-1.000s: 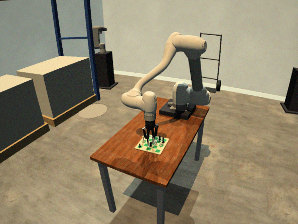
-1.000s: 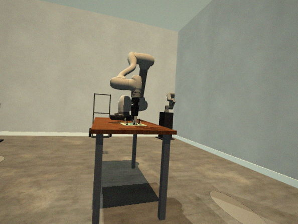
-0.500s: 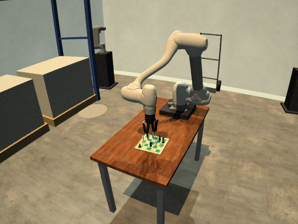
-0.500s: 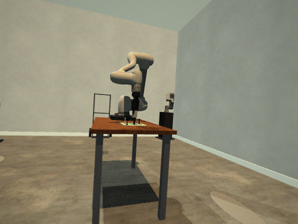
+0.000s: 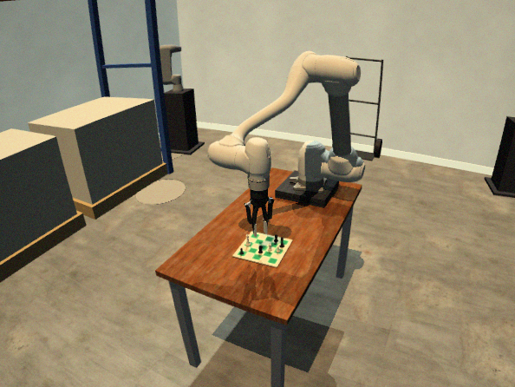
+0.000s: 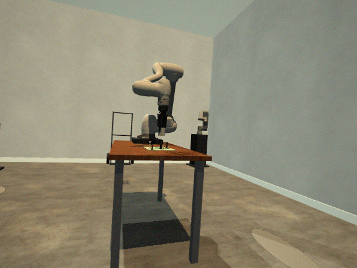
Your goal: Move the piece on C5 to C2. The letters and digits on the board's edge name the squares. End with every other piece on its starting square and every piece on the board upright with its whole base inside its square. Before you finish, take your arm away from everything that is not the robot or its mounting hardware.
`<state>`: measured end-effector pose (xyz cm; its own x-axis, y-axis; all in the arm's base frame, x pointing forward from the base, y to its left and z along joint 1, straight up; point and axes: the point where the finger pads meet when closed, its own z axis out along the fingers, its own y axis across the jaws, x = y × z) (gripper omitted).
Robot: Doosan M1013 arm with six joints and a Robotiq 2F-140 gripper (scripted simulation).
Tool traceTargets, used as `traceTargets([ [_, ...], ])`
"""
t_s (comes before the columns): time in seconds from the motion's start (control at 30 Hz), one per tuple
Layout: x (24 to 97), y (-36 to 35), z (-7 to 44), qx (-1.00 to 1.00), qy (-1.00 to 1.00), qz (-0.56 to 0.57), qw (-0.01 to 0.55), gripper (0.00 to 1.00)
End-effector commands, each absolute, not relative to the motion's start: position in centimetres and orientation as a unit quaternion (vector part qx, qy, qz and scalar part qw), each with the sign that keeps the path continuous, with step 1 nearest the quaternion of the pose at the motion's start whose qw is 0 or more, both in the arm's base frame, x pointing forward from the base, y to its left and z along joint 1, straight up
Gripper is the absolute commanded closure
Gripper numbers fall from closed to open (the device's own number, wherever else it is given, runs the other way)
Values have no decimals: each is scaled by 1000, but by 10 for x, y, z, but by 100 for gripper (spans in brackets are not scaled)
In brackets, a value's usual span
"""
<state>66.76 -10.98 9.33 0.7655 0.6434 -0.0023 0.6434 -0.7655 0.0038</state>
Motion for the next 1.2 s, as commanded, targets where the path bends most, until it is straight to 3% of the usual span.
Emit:
traceTargets([
  [0.0,668,-110,93,940,342,0,2,0],
  [0.83,668,-110,97,940,342,0,2,0],
  [1.17,668,-110,126,940,342,0,2,0],
])
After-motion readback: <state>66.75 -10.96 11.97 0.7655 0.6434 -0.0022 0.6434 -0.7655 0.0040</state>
